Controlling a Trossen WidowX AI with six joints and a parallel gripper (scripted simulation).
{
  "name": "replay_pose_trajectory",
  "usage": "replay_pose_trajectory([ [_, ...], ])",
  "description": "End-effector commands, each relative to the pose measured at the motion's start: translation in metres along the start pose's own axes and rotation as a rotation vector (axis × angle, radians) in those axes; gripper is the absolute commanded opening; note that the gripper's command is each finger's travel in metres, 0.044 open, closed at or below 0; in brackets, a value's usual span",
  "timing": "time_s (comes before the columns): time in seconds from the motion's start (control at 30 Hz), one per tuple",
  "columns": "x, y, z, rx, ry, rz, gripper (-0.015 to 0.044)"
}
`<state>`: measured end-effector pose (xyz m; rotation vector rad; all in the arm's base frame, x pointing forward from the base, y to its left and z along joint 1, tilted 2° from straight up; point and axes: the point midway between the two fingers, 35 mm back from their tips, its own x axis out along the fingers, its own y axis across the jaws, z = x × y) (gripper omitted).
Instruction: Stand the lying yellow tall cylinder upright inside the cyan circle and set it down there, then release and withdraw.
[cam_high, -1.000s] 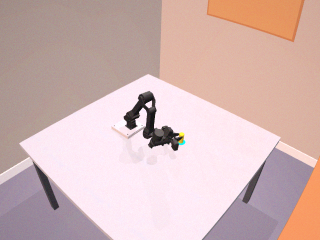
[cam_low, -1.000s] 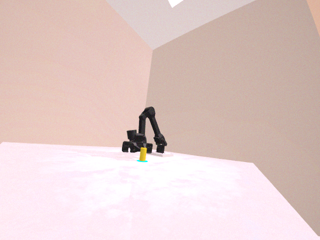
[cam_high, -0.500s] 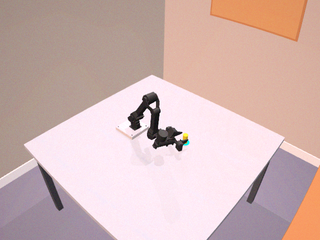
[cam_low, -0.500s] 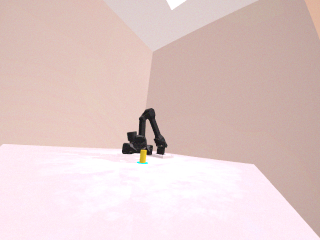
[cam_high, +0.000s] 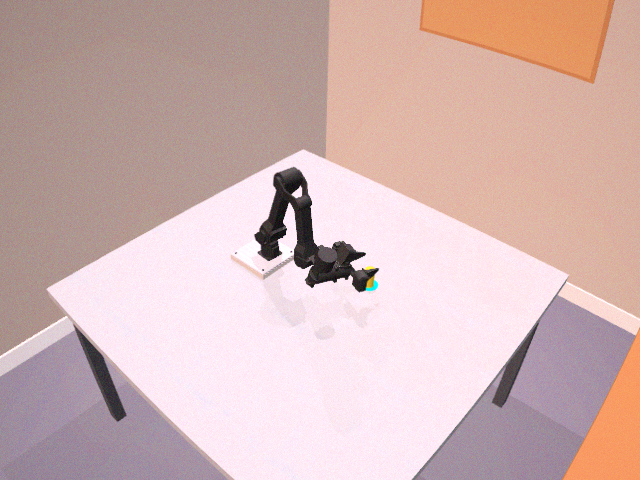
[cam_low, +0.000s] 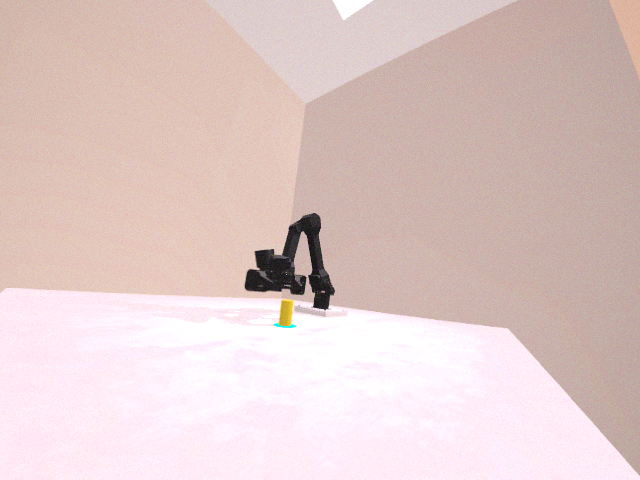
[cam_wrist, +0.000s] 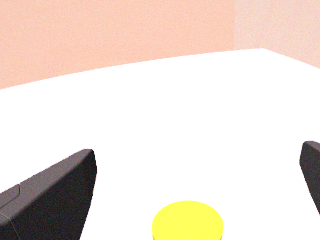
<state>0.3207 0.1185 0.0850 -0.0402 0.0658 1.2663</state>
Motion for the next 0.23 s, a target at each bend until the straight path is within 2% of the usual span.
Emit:
replay_pose_trajectory([
  [0.0, -0.001, 0.001, 0.021, 0.000, 0.000, 0.002, 0.0400],
  [0.2, -0.004, 0.005, 0.042, 0.001, 0.000, 0.002, 0.0400],
])
